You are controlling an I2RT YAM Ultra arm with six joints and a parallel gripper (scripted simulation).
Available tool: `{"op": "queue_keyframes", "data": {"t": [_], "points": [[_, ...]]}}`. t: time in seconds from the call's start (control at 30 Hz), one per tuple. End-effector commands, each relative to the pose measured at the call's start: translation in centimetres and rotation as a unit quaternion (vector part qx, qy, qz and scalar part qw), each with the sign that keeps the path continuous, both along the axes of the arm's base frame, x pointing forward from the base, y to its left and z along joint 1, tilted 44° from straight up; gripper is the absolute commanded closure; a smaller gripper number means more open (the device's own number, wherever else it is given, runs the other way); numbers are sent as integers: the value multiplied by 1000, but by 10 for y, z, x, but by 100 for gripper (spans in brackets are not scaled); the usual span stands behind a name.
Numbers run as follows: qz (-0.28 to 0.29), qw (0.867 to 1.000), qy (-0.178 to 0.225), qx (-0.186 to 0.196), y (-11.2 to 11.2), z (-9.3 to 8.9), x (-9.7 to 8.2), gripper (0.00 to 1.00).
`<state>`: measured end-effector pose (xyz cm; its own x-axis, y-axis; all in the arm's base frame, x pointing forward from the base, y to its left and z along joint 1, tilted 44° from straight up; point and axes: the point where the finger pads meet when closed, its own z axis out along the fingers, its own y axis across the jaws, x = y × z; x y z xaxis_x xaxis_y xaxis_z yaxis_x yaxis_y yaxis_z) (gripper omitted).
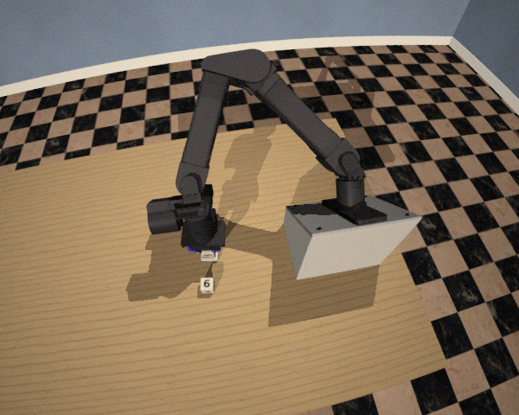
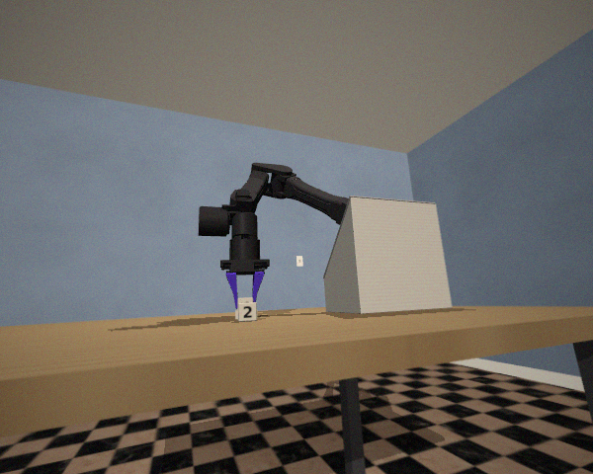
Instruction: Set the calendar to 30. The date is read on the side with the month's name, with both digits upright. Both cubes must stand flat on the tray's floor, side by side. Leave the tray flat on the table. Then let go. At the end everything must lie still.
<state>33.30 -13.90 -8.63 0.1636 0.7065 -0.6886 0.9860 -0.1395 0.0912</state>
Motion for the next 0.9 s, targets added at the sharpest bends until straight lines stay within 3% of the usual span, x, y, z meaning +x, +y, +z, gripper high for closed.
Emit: {"op": "queue_keyframes", "data": {"t": [0.0,0.67,0.87], "points": [[3,1000,-3,-4,1,3,2,73],[3,1000,-3,-4,1,3,2,73],[3,1000,-3,-4,16,18,3,73]]}}
